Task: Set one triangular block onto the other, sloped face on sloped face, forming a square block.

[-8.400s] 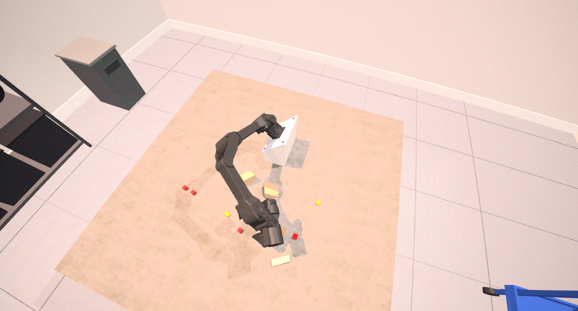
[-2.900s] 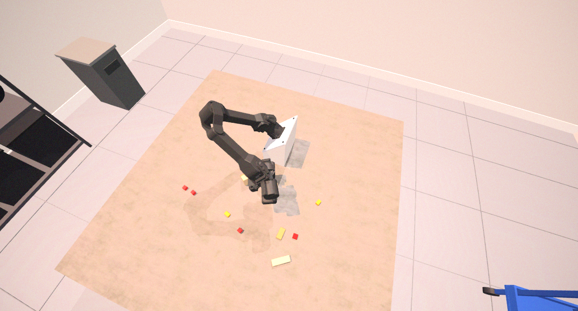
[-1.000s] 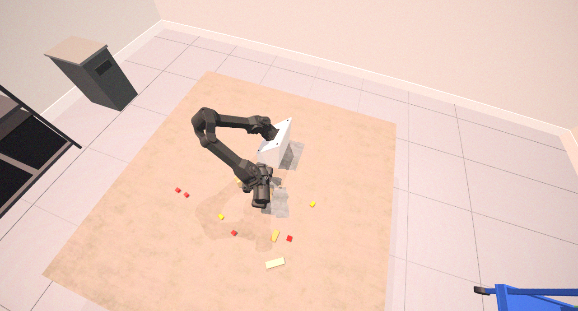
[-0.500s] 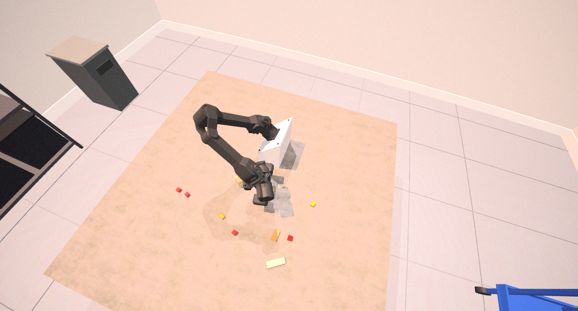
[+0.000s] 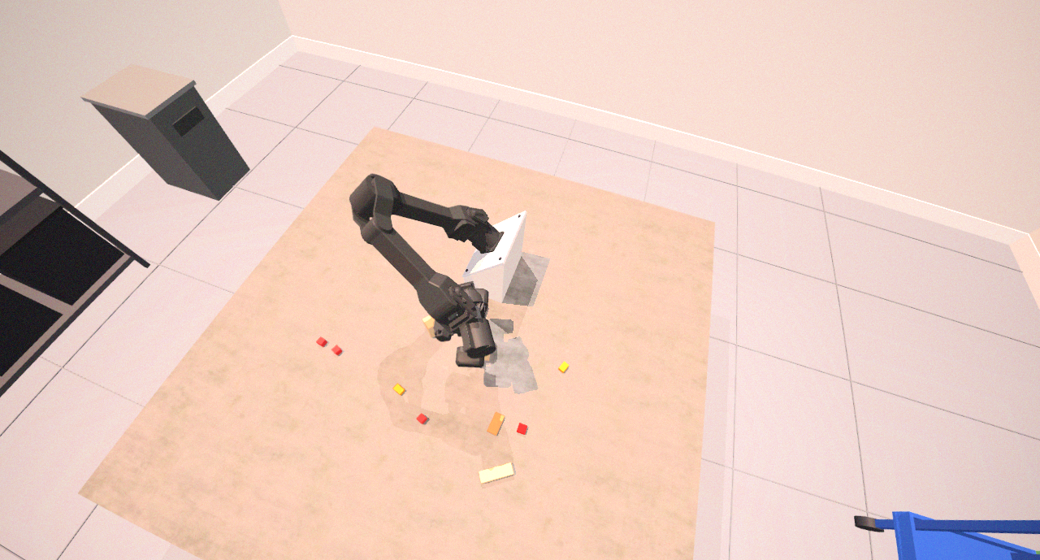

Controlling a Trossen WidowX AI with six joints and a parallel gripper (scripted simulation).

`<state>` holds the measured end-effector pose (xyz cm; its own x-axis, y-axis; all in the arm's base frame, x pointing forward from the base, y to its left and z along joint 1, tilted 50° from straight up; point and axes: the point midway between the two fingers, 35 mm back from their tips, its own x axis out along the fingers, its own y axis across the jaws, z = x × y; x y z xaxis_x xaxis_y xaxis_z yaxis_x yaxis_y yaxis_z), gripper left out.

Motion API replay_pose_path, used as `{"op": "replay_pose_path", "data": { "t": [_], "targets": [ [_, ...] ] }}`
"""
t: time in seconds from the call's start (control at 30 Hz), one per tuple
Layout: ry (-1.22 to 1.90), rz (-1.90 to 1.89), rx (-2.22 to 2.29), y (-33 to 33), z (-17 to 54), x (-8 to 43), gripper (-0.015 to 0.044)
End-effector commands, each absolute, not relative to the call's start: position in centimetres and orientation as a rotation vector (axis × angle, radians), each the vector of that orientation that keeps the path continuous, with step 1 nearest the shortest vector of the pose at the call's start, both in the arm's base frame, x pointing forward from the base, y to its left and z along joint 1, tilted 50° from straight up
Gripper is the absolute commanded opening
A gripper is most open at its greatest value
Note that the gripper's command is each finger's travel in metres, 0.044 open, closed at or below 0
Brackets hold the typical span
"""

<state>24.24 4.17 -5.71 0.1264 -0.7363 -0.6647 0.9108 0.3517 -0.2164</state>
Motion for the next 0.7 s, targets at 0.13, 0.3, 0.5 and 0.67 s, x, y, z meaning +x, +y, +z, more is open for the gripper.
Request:
{"op": "replay_pose_path", "data": {
  "t": [0.13,0.3,0.5,0.67],
  "targets": [
    [1.164,-0.954,-0.097,3.8,-4.6,24.6,0.044],
    [1.41,-0.658,-0.381,3.4,-3.8,24.9,0.044],
    [1.61,-0.221,-0.706,3.0,-2.8,25.1,0.044],
    [1.678,0.192,-0.966,2.7,-1.8,25.3,0.044]
  ]
}}
